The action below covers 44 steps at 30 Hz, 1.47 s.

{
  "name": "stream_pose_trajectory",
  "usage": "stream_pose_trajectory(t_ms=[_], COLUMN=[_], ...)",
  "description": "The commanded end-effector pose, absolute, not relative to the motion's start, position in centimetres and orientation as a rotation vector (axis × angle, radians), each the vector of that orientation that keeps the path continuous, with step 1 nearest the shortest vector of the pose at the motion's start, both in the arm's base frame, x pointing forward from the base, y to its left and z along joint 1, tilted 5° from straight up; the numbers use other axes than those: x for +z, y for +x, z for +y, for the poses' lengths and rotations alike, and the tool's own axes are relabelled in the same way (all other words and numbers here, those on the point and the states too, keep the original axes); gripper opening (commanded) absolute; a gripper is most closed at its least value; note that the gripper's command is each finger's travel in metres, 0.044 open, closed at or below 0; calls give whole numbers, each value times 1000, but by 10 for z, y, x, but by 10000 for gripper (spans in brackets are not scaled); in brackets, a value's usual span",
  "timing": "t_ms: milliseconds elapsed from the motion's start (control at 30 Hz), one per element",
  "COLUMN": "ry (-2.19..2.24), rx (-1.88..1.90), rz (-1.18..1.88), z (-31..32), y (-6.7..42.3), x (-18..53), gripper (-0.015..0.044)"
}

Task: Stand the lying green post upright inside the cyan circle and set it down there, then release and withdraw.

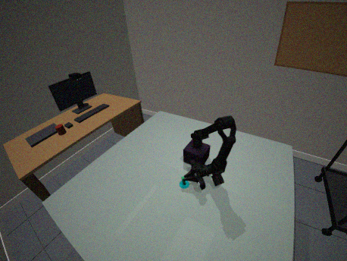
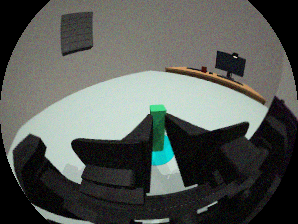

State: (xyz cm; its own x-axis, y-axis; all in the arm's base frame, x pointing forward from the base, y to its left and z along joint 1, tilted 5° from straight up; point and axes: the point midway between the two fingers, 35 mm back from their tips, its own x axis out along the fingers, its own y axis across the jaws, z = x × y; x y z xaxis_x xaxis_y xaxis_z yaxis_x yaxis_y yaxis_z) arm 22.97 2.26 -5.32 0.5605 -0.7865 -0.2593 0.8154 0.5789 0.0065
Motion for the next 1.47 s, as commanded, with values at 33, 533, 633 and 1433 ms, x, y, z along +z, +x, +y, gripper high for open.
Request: stream_pose_trajectory(t_ms=[33, 533, 633, 1433], ry=[127, 127, 127, 138], rx=[-943, -943, -943, -977], rz=[235, 235, 235, 276], z=[23, 23, 23, 17], y=[231, 231, 231, 232], x=[-54, -54, -53, 34], gripper=[23, 364, 400, 400])
